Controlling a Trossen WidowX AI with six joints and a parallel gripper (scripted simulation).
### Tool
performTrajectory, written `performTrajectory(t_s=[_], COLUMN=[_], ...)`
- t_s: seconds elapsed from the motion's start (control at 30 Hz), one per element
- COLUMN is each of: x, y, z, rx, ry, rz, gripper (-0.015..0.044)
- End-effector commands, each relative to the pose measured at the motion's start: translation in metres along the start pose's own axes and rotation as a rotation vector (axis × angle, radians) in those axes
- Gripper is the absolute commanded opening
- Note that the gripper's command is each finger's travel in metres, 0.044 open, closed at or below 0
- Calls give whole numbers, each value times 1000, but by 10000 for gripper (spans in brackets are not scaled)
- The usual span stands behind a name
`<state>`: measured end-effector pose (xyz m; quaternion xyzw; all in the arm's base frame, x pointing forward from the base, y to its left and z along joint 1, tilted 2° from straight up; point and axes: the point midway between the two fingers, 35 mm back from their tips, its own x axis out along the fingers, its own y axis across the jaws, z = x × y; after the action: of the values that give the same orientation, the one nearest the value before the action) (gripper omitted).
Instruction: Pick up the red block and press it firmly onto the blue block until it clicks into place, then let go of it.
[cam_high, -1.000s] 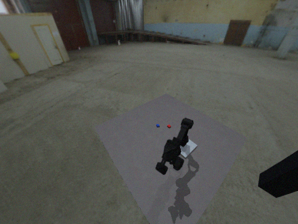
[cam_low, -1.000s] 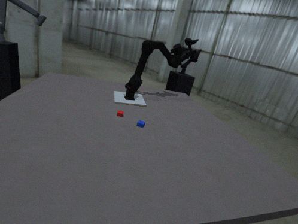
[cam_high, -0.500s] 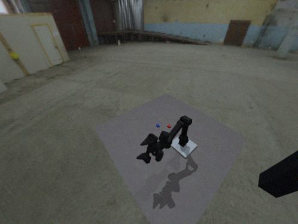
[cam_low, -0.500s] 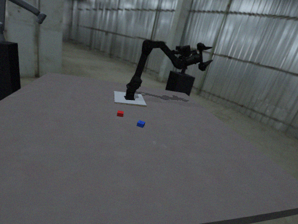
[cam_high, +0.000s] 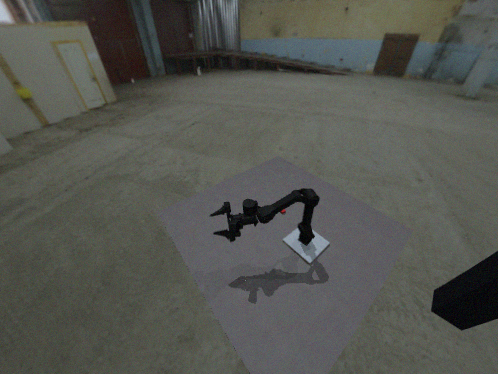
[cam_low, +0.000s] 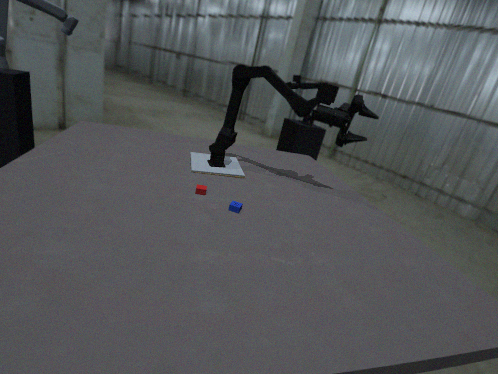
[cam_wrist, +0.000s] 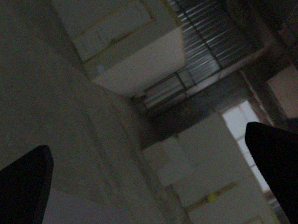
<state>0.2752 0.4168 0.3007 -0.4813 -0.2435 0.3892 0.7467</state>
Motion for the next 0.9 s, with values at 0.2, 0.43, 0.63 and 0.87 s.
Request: performTrajectory(t_s=[0.2, 0.43, 0.63, 0.87], x=[-38, -108, -190, -304], y=[-5, -2, 6, 24], z=[-160, -260, -321, -358], rx=[258, 513, 771, 1172], ry=[427, 767, 1062, 1441], rz=[129, 165, 153, 72], gripper=[440, 440, 440, 440])
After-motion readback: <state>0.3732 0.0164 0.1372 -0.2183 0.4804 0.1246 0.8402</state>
